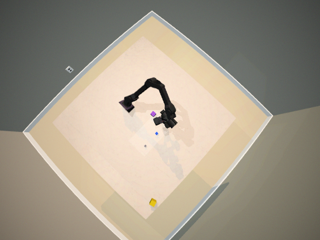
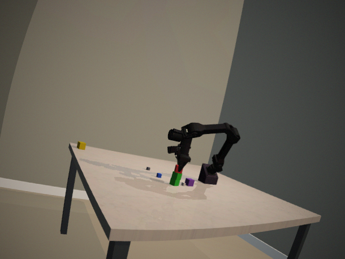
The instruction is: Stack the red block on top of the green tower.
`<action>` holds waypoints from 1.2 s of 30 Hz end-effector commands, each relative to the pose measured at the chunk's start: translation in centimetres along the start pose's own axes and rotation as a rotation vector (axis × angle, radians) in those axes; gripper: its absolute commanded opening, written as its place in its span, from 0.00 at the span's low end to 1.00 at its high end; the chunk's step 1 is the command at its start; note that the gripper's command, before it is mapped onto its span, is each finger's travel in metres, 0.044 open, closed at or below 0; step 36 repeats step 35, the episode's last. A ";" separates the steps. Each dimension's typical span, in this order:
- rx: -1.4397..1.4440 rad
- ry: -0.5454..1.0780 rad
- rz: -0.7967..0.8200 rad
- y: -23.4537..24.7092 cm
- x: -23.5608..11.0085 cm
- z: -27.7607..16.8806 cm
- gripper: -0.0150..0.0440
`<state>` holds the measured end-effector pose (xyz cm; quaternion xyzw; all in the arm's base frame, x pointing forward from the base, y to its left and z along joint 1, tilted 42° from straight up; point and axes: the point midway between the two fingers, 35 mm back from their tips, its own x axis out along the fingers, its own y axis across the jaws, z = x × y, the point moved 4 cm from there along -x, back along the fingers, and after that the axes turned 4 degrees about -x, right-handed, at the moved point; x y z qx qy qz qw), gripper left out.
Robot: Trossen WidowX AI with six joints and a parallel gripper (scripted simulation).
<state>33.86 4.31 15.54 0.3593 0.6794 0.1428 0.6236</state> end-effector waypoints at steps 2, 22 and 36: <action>0.000 0.001 0.000 0.0 0.0 0.0 0.52; 0.000 0.001 0.000 0.0 0.0 0.0 1.00; 0.000 0.001 0.000 0.0 0.0 0.0 1.00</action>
